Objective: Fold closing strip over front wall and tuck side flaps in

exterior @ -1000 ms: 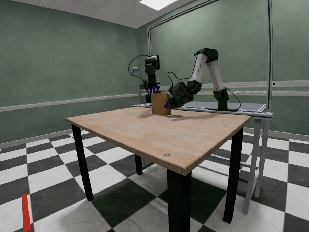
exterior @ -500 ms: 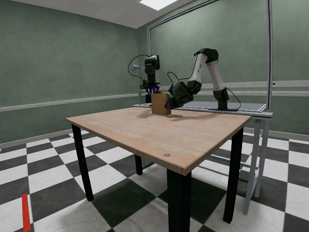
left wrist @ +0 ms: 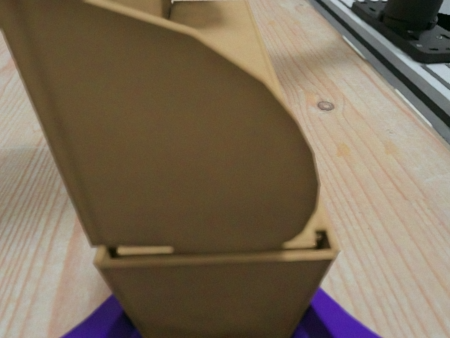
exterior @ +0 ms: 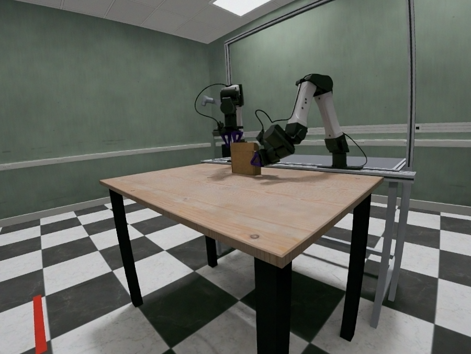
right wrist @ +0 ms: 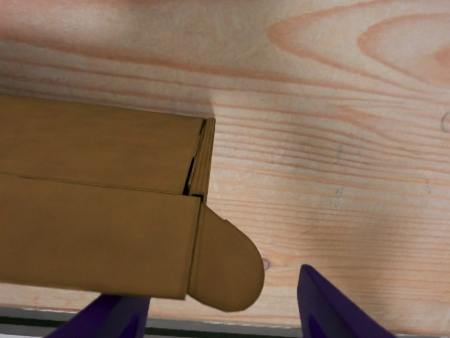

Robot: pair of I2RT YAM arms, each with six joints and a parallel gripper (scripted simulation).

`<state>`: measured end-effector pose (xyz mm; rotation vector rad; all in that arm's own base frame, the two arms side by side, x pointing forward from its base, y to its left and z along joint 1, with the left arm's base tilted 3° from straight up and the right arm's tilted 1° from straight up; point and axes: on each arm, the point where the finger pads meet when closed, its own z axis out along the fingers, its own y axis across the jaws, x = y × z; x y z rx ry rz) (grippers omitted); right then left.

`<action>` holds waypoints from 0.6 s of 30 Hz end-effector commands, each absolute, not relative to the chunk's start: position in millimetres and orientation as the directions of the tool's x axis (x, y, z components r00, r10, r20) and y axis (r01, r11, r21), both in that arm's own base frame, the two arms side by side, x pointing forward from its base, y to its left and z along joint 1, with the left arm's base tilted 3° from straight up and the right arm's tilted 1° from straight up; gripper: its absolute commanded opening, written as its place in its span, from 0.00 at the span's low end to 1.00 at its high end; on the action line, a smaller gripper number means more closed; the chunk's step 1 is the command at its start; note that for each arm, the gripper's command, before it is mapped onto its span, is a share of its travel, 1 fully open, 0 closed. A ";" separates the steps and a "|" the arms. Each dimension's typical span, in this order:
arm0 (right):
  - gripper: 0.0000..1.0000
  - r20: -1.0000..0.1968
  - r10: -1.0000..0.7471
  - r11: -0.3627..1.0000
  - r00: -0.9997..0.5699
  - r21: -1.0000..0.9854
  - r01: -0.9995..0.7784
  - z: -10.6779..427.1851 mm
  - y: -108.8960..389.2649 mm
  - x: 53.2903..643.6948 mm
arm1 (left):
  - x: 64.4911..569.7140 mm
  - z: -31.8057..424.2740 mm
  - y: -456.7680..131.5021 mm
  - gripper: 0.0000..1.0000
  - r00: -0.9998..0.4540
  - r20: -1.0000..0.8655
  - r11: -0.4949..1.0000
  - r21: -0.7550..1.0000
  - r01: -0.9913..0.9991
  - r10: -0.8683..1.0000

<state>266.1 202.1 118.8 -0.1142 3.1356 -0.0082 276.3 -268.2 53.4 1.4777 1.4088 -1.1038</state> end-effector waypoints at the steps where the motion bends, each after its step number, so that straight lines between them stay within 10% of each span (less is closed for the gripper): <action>1: 0.54 -0.012 -0.076 0.997 -0.997 -0.005 -0.076 122.4 203.0 273.2 | 275.3 42.8 -265.3 0.45 -0.028 -0.948 -0.045 -0.045 0.998 0.316; 18: 0.54 -0.014 -0.078 0.997 -0.997 -0.004 -0.078 123.6 203.1 274.3 | 275.3 42.8 -265.3 0.45 -0.028 -0.948 -0.045 -0.045 0.998 0.316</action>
